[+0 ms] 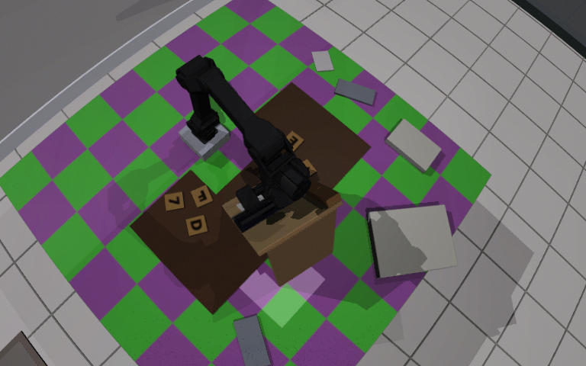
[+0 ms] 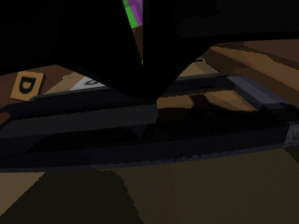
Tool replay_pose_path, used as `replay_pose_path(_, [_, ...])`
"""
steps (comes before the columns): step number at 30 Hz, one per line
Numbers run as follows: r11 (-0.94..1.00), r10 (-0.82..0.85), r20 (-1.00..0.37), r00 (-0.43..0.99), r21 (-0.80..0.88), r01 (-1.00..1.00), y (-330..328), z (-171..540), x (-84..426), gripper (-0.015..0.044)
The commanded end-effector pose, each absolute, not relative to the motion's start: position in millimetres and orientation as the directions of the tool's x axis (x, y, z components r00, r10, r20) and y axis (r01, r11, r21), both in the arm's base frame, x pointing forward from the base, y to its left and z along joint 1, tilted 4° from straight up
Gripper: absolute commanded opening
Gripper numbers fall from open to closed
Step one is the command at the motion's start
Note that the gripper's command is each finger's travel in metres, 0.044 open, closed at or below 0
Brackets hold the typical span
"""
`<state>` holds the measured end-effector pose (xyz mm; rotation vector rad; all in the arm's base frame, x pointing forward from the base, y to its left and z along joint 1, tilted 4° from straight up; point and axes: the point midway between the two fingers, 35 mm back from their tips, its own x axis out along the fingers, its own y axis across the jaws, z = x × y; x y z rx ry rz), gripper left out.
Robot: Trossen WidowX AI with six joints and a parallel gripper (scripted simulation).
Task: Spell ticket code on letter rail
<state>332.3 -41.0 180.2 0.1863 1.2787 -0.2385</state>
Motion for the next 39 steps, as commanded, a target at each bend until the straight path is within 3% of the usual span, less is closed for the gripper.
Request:
replay_pose_path(1, [0.96, -0.069, -0.962, 0.263, 0.007, 0.279, -38.8, 181.1, 324.6, 0.0])
replay_pose_path(15, [0.96, -0.069, -0.963, 0.262, 0.007, 0.279, -36.1, 187.2, 315.1, 0.0])
replay_pose_path(18, [0.985, -0.043, -0.96, 0.276, 0.006, 0.172, -42.1, 194.5, 311.2, 0.0079])
replay_pose_path(24, [0.964, 0.061, -0.939, 0.338, -0.032, -0.265, -59.1, 225.0, 282.1, 0.0236])
replay_pose_path(32, [0.671, 0.16, -0.876, 0.455, -0.242, -0.701, -68.2, 264.5, 242.2, 0.044])
replay_pose_path(39, [0.472, 0.188, -0.836, 0.515, -0.383, -0.794, -67.6, 281.4, 225.1, 0.044])
